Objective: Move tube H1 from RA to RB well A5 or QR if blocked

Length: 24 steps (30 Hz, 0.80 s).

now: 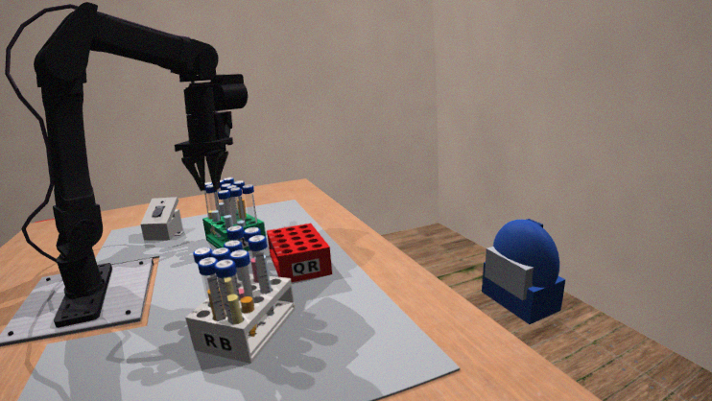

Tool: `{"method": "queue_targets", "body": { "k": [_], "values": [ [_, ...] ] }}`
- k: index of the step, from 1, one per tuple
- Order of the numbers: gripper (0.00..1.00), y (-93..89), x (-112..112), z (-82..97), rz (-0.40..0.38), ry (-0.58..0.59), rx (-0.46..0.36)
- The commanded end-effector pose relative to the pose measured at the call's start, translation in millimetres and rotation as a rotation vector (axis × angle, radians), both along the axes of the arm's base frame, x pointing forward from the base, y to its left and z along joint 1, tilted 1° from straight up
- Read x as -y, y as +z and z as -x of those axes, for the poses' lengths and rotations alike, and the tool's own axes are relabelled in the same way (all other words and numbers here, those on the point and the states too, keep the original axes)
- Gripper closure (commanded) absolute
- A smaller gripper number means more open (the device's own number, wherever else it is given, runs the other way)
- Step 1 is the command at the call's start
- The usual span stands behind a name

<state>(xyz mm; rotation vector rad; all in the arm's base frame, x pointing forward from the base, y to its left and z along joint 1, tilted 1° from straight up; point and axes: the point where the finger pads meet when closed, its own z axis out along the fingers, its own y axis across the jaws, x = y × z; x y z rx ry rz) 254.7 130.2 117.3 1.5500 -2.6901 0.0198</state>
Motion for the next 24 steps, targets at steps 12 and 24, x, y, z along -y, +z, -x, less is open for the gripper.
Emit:
{"method": "queue_targets", "body": {
  "k": [12,24],
  "values": [
    [0.7,7.6,-7,-7.0,-0.03,0.005,0.061],
    [1.0,4.7,-6,-4.1,-0.025,0.007,0.051]
  ]
}}
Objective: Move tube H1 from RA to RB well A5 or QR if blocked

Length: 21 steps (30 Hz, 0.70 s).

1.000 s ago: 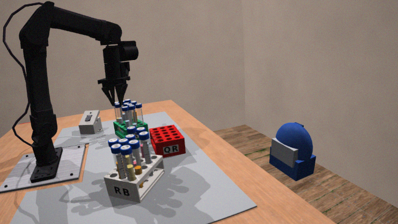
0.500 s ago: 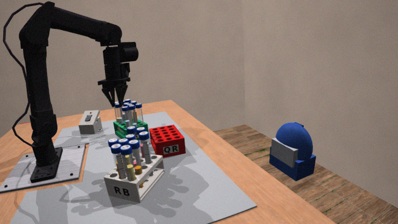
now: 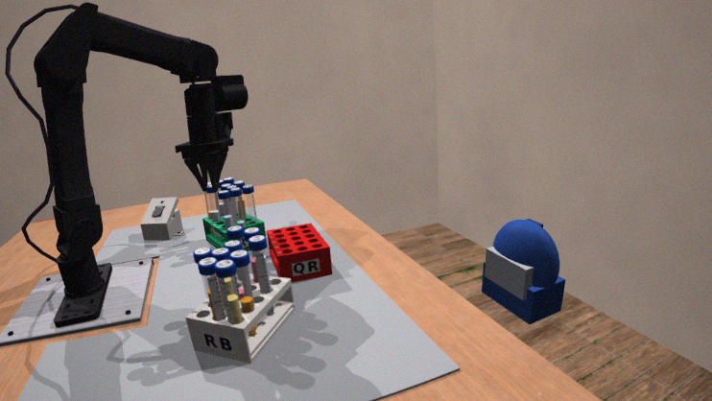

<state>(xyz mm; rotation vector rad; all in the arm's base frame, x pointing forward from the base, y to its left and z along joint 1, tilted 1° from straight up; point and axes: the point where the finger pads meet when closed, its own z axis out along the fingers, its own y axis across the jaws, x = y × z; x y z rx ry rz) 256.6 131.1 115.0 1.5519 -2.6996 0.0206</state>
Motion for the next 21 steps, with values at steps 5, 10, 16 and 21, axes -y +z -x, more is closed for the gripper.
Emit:
{"method": "queue_targets", "body": {
  "k": [5,10,16,21],
  "values": [
    [1.0,7.0,-5.3,-2.3,-0.021,0.008,0.043],
    [1.0,7.0,-5.3,-2.3,-0.021,0.008,0.043],
    [1.0,7.0,-5.3,-2.3,-0.021,0.008,0.043],
    [1.0,15.3,-8.6,-8.6,-0.034,0.009,0.068]
  ]
}}
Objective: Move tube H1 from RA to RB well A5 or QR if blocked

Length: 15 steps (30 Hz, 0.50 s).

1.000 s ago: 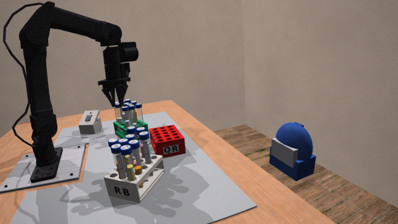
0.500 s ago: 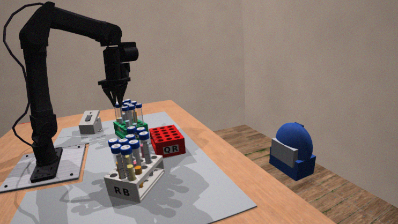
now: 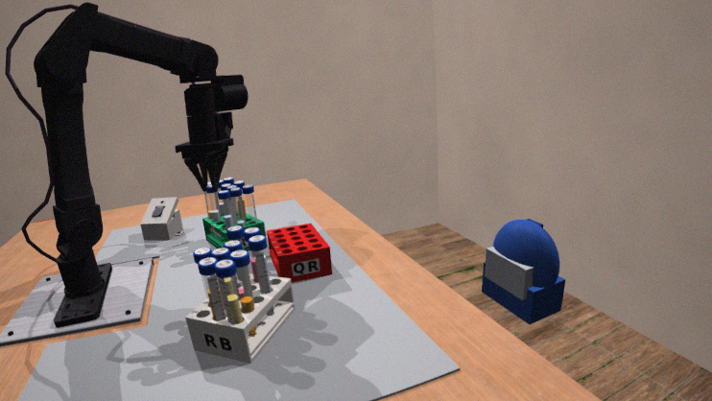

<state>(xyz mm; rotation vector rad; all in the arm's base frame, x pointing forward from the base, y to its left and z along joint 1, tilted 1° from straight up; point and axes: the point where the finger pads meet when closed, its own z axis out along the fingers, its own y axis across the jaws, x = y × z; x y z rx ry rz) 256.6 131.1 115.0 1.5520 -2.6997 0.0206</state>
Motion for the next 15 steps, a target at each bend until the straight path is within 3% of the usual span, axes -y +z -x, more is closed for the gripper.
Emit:
{"method": "queue_targets", "body": {
  "k": [1,15],
  "values": [
    [1.0,15.3,-9,-8.6,-0.034,0.009,0.068],
    [1.0,28.2,-5,-1.6,-0.022,0.007,0.045]
  ]
}}
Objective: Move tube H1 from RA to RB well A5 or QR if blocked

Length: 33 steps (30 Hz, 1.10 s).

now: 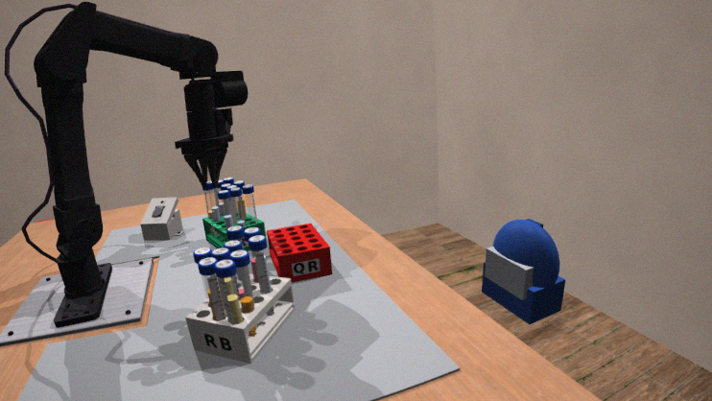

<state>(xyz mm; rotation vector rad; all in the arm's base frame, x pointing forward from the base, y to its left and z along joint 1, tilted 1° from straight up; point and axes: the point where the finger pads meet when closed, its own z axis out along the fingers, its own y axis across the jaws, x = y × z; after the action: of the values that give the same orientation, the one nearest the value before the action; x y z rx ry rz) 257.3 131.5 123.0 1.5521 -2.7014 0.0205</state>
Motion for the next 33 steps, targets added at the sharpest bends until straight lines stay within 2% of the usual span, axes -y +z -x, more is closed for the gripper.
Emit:
{"method": "queue_targets", "body": {
  "k": [1,33],
  "values": [
    [1.0,21.2,-5,-0.6,-0.021,0.007,0.044],
    [1.0,49.0,2,0.7,-0.021,0.002,0.044]
  ]
}}
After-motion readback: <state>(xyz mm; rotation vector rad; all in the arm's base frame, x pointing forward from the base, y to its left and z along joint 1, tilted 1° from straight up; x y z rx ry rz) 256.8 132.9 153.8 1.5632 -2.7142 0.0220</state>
